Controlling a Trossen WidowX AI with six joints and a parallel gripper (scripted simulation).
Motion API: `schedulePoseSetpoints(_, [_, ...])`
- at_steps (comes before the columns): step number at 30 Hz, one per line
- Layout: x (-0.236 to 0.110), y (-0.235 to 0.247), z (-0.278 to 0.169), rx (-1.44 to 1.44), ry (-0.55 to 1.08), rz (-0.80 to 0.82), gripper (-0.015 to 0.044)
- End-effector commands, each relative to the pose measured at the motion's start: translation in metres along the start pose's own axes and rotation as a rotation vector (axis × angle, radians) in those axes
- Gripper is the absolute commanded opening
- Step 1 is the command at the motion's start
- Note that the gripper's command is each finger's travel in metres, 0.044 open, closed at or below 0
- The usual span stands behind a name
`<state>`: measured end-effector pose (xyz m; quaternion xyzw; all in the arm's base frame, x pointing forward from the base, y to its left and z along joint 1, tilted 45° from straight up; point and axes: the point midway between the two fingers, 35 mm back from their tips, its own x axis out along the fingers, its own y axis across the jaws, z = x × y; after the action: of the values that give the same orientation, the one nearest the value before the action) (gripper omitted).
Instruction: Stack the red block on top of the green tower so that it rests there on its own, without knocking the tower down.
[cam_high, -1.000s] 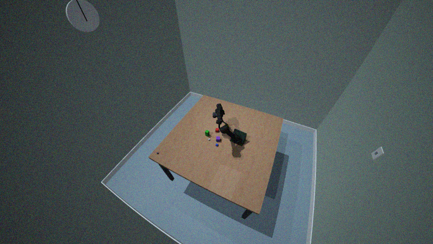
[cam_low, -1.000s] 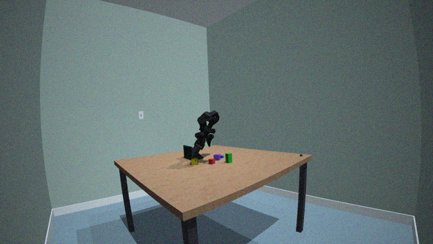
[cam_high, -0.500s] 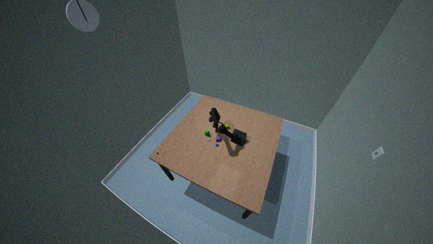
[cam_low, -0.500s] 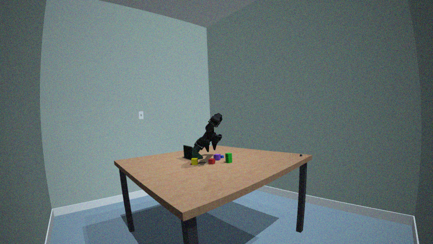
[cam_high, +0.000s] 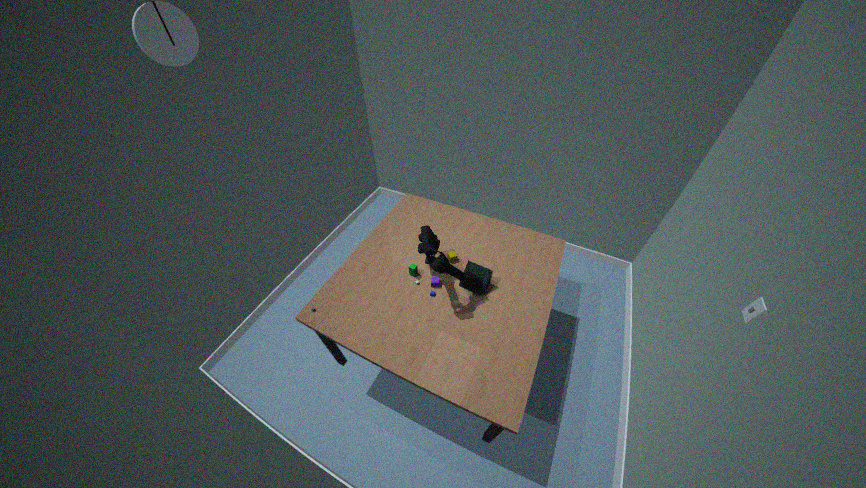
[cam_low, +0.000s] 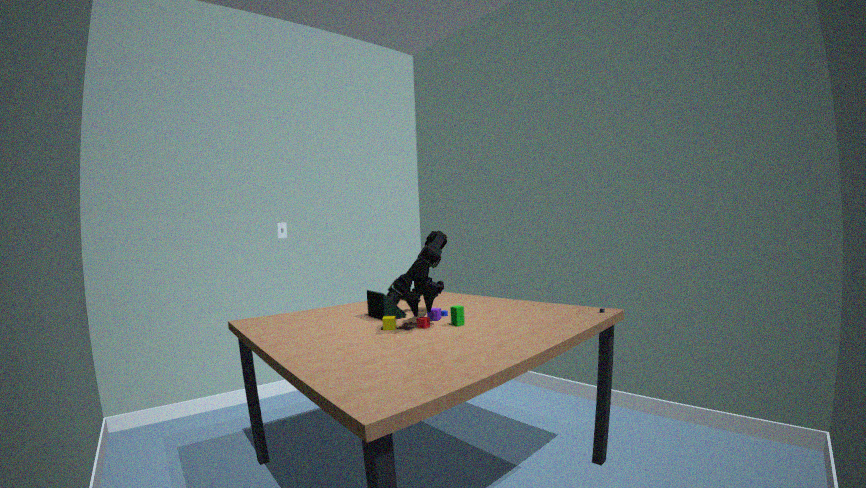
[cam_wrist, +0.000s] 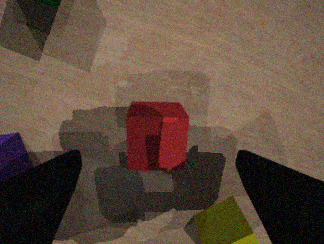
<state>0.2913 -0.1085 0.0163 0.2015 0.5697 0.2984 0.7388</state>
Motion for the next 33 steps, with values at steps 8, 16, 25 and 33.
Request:
schedulePoseSetpoints(8, [0.018, 0.001, 0.0, 0.004, 0.0, 0.006, 0.044])
schedulePoseSetpoints(16, [0.031, 0.001, 0.0, 0.004, 0.0, 0.006, 0.044])
schedulePoseSetpoints(25, [0.045, 0.002, 0.0, 0.004, -0.001, 0.008, 0.044])
schedulePoseSetpoints(33, [0.047, 0.002, 0.0, 0.004, -0.001, 0.008, 0.044])
